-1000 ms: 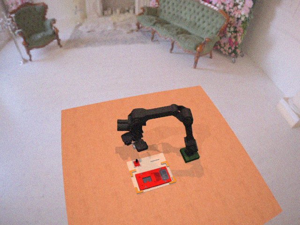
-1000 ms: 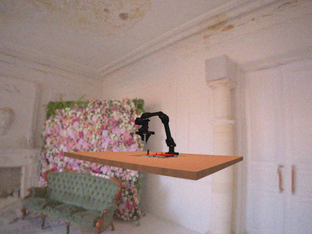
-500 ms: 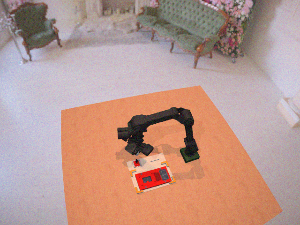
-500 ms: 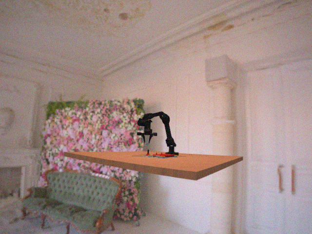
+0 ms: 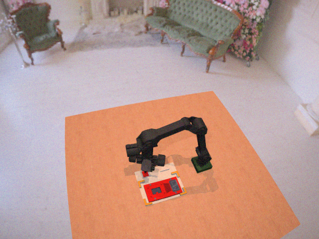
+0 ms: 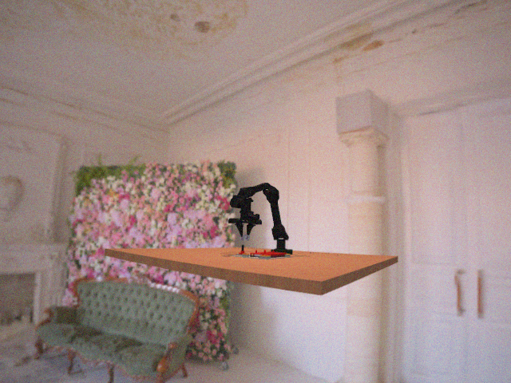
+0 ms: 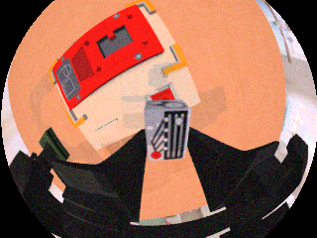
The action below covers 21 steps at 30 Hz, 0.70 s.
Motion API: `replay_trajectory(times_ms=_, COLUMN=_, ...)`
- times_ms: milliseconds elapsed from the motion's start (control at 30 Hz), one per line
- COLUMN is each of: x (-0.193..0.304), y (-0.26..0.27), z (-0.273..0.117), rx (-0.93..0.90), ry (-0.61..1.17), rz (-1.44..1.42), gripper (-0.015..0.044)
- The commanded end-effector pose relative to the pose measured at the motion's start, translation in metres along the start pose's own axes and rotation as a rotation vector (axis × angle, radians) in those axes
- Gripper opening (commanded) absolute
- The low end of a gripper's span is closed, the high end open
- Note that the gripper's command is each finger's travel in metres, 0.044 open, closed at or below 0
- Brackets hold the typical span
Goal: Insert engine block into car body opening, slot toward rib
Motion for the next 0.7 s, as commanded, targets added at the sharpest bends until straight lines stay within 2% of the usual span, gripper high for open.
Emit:
replay_trajectory(times_ms=0, x=-0.009, y=0.004, z=0.003, rx=0.001, ry=0.0, rz=-0.147, gripper=0.0)
replay_trajectory(times_ms=667, x=-0.049, y=0.025, z=0.018, rx=0.002, ry=-0.003, rz=-0.841, gripper=0.0)
Point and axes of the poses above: the point midway between the two fingers, 35 mm back from their tips, its own z axis out along the fingers, its own y axis across the jaws, x = y × z, the point moved 4 cm from there along -z, back along the fingers
